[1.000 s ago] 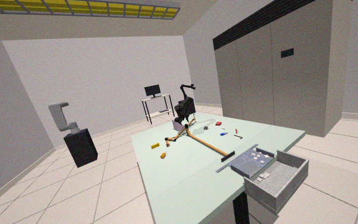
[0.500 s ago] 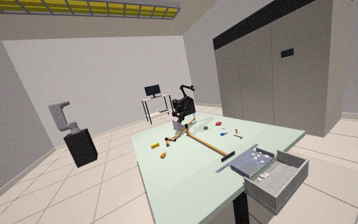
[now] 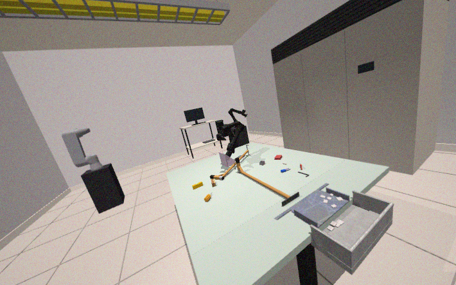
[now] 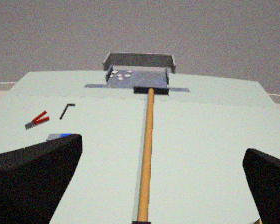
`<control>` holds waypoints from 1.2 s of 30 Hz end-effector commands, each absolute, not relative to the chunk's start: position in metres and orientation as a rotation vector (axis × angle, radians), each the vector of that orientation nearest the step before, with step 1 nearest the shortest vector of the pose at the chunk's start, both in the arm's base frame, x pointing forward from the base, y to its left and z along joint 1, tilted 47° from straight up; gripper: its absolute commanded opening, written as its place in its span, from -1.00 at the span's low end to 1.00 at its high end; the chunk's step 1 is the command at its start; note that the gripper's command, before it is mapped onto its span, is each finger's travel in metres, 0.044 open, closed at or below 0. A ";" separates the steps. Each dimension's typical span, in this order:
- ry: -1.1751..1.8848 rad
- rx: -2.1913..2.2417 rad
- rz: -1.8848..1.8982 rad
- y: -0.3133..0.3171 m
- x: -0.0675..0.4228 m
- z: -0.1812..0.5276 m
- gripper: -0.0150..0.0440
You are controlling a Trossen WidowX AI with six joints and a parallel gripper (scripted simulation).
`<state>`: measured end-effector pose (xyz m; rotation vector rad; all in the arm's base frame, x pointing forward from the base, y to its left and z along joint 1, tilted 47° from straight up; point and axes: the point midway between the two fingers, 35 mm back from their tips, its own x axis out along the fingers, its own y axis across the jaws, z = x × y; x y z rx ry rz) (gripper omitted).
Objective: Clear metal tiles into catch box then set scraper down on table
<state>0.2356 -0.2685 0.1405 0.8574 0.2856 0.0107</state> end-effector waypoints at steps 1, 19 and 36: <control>0.221 0.850 0.004 -0.282 0.224 0.160 1.00; 0.086 0.810 -0.011 -0.307 0.188 0.207 1.00; 0.086 0.810 -0.011 -0.307 0.188 0.207 1.00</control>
